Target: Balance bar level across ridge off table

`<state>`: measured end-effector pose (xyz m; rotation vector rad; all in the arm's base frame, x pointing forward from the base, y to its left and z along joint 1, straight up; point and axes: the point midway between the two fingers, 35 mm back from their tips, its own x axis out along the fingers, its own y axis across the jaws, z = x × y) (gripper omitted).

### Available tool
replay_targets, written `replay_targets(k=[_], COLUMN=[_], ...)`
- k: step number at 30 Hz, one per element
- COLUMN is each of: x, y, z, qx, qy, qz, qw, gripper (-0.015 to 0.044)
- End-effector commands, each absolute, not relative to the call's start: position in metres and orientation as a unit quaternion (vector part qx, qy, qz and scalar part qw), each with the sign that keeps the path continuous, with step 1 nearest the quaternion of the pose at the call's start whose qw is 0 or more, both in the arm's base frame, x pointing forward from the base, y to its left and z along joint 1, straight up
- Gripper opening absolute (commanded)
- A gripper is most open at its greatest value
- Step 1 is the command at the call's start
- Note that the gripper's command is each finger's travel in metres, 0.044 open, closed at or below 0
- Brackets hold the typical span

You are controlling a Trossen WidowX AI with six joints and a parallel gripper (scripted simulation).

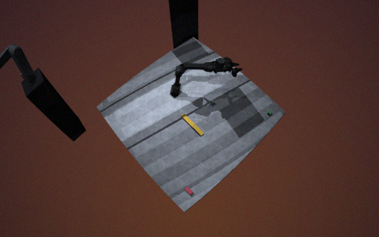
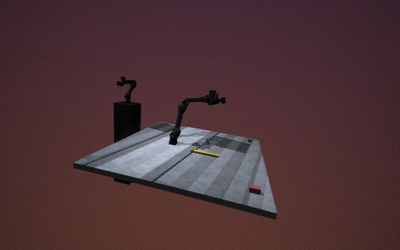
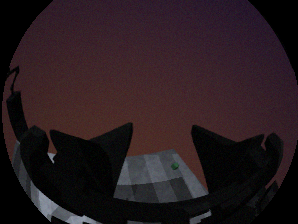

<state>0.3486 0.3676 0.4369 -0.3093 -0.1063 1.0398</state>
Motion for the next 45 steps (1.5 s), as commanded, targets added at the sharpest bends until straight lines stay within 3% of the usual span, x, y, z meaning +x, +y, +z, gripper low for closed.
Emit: replay_targets(k=[1, 23, 45], x=[0.376, 0.463, 0.439], y=[0.347, 0.188, 0.012], z=[0.408, 0.275, 0.169], qx=[-0.154, -0.155, -0.088], qy=[0.005, 0.285, 0.540], qz=[0.466, 0.287, 0.106], qw=[0.871, 0.901, 0.831], gripper=[0.0315, 0.0315, 0.0315])
